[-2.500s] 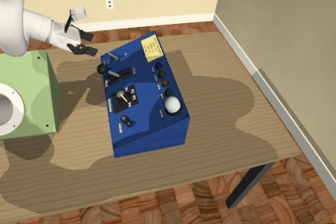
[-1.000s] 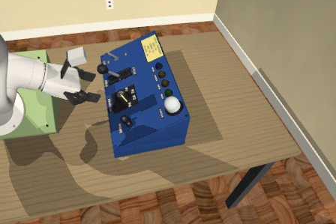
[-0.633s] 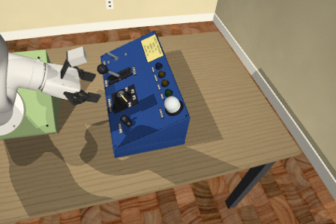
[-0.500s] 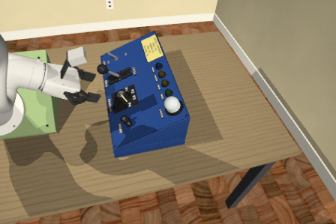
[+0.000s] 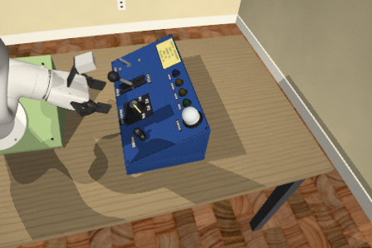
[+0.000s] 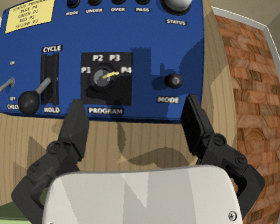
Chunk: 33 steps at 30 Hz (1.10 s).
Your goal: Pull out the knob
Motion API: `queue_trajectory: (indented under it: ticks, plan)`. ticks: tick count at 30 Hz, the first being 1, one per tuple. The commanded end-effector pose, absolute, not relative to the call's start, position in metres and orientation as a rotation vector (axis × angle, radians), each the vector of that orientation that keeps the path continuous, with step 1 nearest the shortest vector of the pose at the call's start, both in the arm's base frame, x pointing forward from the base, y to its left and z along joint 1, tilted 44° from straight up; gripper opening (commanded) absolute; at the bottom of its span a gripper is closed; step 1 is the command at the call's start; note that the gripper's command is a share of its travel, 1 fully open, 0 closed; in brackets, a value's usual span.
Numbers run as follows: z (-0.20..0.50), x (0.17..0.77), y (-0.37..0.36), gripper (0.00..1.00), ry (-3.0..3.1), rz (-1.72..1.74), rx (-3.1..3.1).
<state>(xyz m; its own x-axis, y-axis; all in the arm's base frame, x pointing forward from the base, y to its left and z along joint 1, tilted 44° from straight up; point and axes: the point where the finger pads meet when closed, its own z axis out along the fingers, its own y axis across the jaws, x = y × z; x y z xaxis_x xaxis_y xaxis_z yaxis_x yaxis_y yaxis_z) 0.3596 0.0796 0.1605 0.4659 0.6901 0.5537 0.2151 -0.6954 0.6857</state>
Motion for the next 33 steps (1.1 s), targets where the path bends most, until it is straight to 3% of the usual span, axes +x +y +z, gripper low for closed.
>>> queue_trajectory:
  ticks: [1,33]
  plan:
    - [0.1608,0.3600,0.0801,1.00,0.750,1.172,2.183]
    - [0.1698,0.3539,0.0878,1.00,0.750,1.172,2.183]
